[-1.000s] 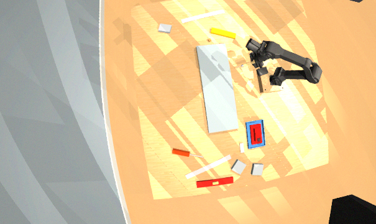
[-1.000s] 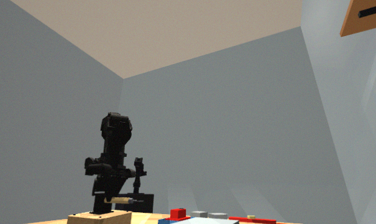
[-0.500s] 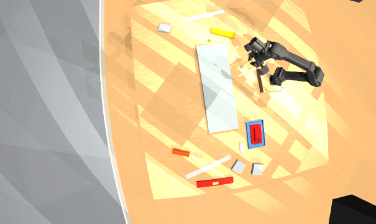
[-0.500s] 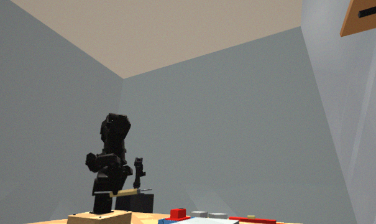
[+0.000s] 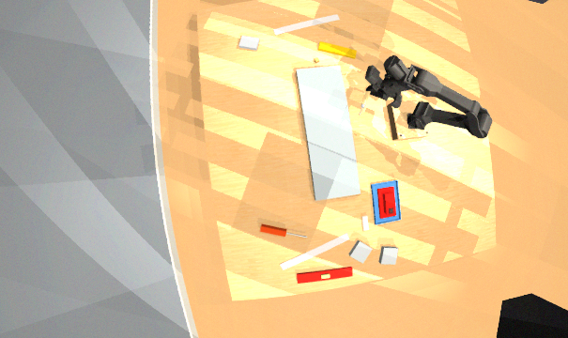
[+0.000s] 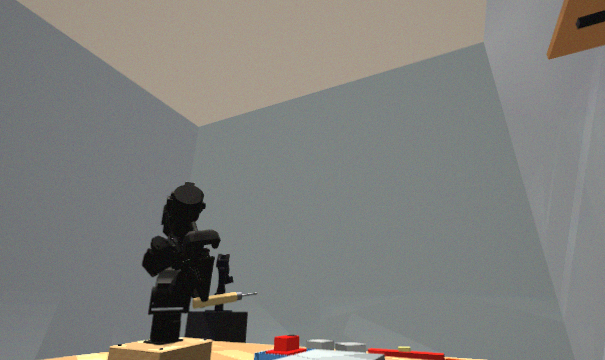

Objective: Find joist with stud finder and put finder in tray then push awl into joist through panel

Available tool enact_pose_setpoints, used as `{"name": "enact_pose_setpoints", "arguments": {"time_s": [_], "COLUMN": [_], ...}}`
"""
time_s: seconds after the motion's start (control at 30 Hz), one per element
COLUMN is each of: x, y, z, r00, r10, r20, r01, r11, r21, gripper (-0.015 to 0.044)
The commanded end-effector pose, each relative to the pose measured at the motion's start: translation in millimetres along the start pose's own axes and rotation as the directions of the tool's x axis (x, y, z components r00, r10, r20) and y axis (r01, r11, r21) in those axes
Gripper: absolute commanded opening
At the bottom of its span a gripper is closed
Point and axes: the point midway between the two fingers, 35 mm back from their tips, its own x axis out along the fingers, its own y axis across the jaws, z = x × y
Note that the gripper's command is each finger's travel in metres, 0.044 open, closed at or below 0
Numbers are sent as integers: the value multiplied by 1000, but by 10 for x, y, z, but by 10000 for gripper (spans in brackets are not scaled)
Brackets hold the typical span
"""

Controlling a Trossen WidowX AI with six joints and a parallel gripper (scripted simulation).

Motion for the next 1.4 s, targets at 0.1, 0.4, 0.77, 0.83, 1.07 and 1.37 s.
{"name": "enact_pose_setpoints", "arguments": {"time_s": [0.1, 0.4, 0.77, 0.83, 1.07, 1.37], "x": [-33, -120, -287, -323, -457, -639], "y": [143, 307, 453, 472, 515, 515], "z": [-84, -189, -329, -355, -451, -579], "r00": [987, 940, 842, 820, 739, 629], "r10": [142, 306, 474, 499, 575, 641], "r20": [-68, -153, -260, -280, -350, -441], "r01": [-155, -337, -440, -437, -367, -145], "r11": [952, 749, 322, 231, -91, -460], "r21": [-264, -571, -838, -869, -926, -876], "gripper": [0, 0, 0, 0, 0, 0]}}
